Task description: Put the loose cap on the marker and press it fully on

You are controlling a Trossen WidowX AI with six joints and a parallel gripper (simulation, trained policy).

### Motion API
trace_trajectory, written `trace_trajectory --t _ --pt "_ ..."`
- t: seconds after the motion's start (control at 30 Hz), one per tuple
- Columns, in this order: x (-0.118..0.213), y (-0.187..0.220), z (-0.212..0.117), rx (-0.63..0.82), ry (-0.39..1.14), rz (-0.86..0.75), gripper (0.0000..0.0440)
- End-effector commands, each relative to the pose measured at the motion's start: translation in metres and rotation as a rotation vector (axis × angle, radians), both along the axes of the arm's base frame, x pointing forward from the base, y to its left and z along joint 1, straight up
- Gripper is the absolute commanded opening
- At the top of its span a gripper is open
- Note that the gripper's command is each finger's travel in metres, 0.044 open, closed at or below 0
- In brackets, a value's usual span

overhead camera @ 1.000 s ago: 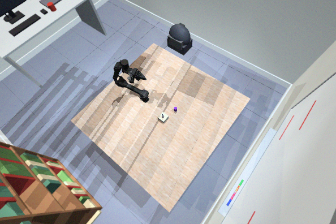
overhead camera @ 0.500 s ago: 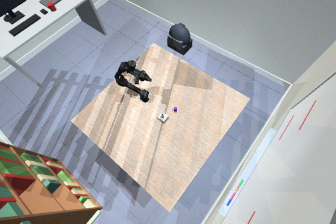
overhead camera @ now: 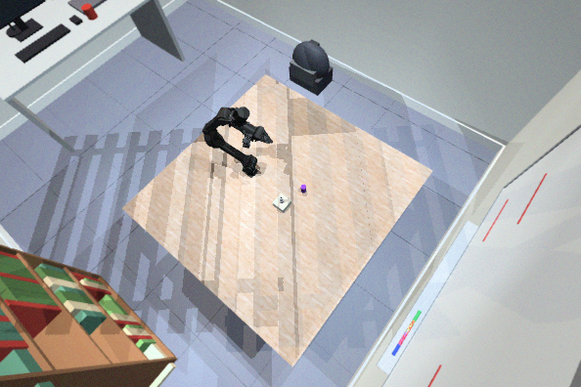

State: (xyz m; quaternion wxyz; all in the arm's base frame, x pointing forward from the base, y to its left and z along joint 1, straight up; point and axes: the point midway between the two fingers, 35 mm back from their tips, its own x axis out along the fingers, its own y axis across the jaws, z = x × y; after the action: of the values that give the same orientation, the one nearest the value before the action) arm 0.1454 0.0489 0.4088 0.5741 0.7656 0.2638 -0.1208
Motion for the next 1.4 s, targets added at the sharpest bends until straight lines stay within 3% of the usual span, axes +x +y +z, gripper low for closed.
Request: trace_trajectory --t 0.0,1.37 --pt "0.008 0.005 -0.004 -0.005 0.037 0.003 0.033" --pt "0.097 0.057 -0.074 -0.082 0.439 -0.031 0.0333"
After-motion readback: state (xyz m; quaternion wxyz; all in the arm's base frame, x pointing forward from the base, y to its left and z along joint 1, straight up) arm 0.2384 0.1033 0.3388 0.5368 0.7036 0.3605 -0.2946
